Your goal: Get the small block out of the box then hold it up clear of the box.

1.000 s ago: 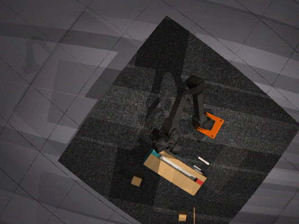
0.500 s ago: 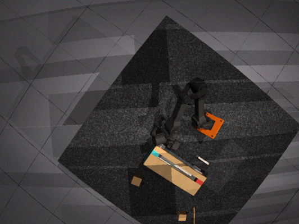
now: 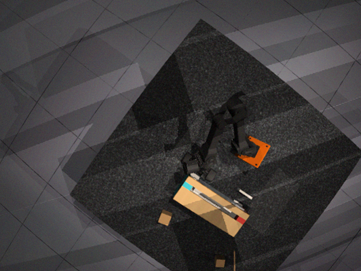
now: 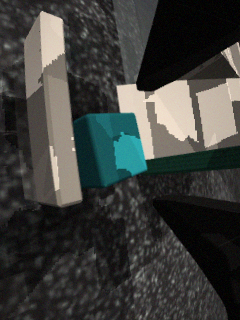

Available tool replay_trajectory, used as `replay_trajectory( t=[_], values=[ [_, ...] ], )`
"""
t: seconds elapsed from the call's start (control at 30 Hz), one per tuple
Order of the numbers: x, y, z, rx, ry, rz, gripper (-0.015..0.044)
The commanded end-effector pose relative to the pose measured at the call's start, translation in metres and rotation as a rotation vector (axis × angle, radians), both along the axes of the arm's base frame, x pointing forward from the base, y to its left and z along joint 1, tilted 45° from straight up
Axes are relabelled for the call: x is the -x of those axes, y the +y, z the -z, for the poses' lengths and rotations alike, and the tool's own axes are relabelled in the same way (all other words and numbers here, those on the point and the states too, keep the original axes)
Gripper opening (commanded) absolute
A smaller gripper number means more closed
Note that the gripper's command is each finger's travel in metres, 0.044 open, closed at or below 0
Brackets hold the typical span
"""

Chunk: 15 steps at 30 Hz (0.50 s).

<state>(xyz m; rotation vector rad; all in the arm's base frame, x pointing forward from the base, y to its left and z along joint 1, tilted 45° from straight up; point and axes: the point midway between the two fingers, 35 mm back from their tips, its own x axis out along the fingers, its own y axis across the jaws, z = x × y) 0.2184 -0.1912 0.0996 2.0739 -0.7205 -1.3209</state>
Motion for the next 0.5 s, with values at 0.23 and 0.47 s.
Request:
replay_trajectory(
  t=[0.23,0.47],
  values=[
    [0.003,-0.012,0.015,-0.003,0.015,-0.003,0.0285],
    [0.005,-0.019,0.021,-0.001,0.015,-0.004,0.0285]
  ],
)
